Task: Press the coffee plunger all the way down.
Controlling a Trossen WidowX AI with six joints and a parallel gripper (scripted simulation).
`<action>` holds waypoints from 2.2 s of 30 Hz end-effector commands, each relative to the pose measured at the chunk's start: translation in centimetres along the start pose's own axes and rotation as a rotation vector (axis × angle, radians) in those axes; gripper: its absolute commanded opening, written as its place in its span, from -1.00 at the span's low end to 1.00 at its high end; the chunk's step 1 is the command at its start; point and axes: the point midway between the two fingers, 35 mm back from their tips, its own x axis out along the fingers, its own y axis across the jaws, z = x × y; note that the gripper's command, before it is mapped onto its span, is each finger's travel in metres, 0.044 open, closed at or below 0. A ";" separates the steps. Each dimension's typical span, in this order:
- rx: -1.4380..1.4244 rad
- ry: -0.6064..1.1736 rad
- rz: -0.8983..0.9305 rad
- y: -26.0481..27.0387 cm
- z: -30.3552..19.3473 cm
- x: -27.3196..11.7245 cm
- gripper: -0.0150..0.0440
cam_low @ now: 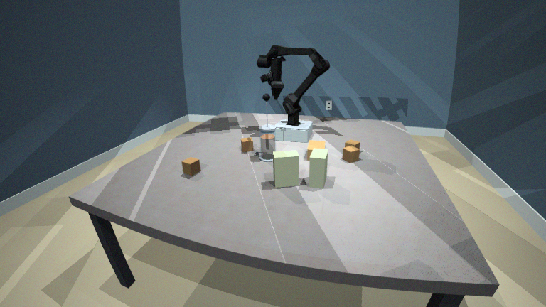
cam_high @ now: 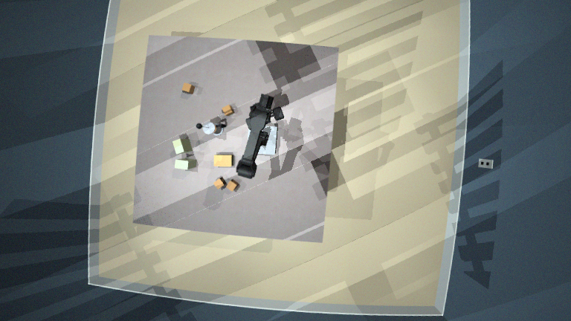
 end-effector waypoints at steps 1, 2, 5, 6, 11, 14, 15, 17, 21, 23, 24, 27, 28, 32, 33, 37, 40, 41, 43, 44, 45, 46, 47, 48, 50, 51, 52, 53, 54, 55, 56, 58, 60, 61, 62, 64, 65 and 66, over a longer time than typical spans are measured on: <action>-0.004 -0.003 -0.001 0.0 0.1 0.0 0.95; -0.011 -0.010 -0.003 0.1 0.3 0.0 1.00; -0.056 -0.060 -0.020 0.4 1.7 -0.3 1.00; -0.079 -0.087 -0.027 0.6 2.4 -0.4 1.00; -0.217 -0.249 -0.027 3.1 6.4 -1.5 1.00; -0.301 -0.350 -0.011 5.2 8.5 -2.5 1.00; -0.327 -0.384 -0.002 6.0 9.1 -2.9 1.00; -0.380 -0.451 0.022 7.8 10.2 -3.7 1.00; -0.485 -0.581 0.094 11.9 11.6 -5.5 1.00; -0.547 -0.644 0.136 14.0 11.9 -6.6 1.00; -0.571 -0.673 0.163 15.1 11.9 -7.1 1.00; -0.646 -0.754 0.252 18.5 11.5 -8.9 1.00; -0.670 -0.779 0.286 19.7 11.3 -9.5 1.00; -0.755 -0.867 0.437 23.9 9.5 -12.1 1.00; -0.776 -0.886 0.478 24.9 8.8 -12.8 1.00; -0.846 -0.932 0.627 27.8 6.1 -15.0 1.00; -0.849 -0.934 0.634 28.0 5.9 -14.7 1.00; -0.849 -0.934 0.634 28.0 5.9 -14.2 1.00; -0.849 -0.934 0.635 28.1 5.8 -12.9 1.00; -0.849 -0.934 0.635 28.2 5.7 -12.1 1.00; -0.849 -0.934 0.635 28.2 5.6 -11.3 1.00; -0.850 -0.934 0.635 28.2 5.6 -10.4 1.00; -0.850 -0.934 0.635 28.2 5.5 -9.6 1.00; -0.850 -0.934 0.635 28.3 5.4 -9.2 1.00; -0.850 -0.934 0.635 28.3 5.5 -9.1 1.00; -0.850 -0.934 0.635 28.3 5.5 -9.2 1.00; -0.850 -0.934 0.635 28.3 5.5 -9.2 1.00; -0.850 -0.934 0.635 28.4 5.5 -9.1 1.00; -0.850 -0.934 0.635 28.4 5.6 -9.1 1.00; -0.850 -0.934 0.635 28.5 5.6 -9.1 1.00; -0.850 -0.934 0.635 28.6 5.7 -9.0 1.00; -0.850 -0.935 0.635 28.9 5.8 -8.9 1.00; -0.849 -0.935 0.635 29.1 5.9 -8.8 1.00; -0.849 -0.935 0.635 29.3 6.0 -8.7 1.00; -0.849 -0.935 0.635 29.4 6.1 -8.6 1.00; -0.849 -0.935 0.635 29.6 6.2 -8.5 1.00; -0.849 -0.935 0.636 29.8 6.3 -8.4 1.00; -0.849 -0.935 0.636 29.9 6.4 -8.4 1.00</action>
